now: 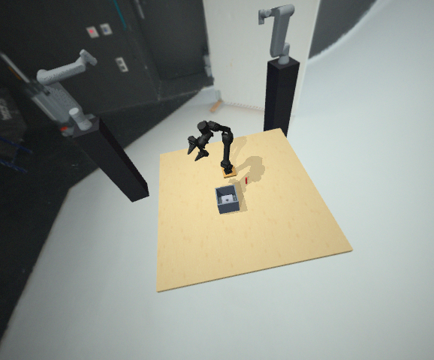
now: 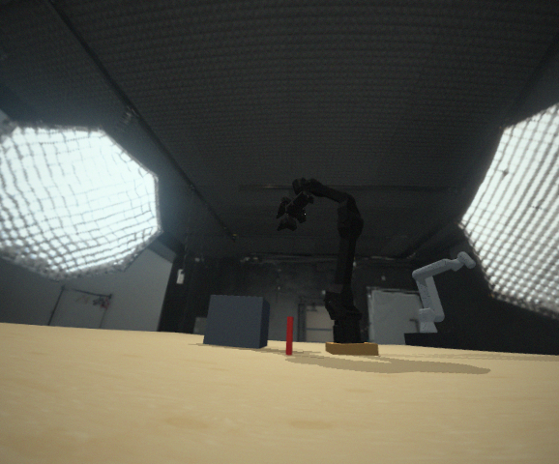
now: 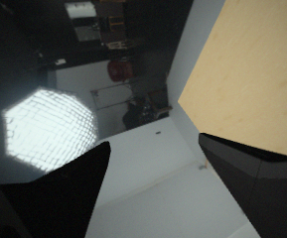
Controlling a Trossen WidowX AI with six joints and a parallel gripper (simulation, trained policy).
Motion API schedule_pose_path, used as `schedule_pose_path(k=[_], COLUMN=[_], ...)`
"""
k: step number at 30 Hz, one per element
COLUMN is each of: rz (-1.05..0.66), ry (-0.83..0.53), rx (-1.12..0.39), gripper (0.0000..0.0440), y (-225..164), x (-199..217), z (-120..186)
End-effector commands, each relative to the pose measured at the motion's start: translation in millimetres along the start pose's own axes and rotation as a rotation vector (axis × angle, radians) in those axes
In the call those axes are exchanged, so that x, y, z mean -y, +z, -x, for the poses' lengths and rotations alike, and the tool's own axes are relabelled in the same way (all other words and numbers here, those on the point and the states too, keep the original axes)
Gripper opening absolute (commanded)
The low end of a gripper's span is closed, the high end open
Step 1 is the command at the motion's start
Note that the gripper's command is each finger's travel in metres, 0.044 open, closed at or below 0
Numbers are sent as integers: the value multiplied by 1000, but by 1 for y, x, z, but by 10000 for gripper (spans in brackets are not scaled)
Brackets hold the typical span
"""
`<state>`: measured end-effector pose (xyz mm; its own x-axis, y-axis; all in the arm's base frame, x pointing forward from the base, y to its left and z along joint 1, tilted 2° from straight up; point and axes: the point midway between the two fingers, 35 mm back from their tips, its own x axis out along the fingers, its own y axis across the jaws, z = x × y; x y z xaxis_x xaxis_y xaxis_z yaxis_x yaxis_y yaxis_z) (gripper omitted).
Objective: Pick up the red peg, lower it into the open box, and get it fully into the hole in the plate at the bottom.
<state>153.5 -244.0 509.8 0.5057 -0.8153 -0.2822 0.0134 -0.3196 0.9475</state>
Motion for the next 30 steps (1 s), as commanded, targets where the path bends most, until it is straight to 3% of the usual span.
schedule_pose_path(k=[1, 2, 16, 30], rz=[4, 7, -25, -11], ry=[-15, -32, -262, -496], rx=[-8, -21, -252, -432], gripper=[425, 440, 440, 440], y=[-2, -5, -75, -139], x=[3, 7, 70, 139], z=[-1, -2, -17, -8])
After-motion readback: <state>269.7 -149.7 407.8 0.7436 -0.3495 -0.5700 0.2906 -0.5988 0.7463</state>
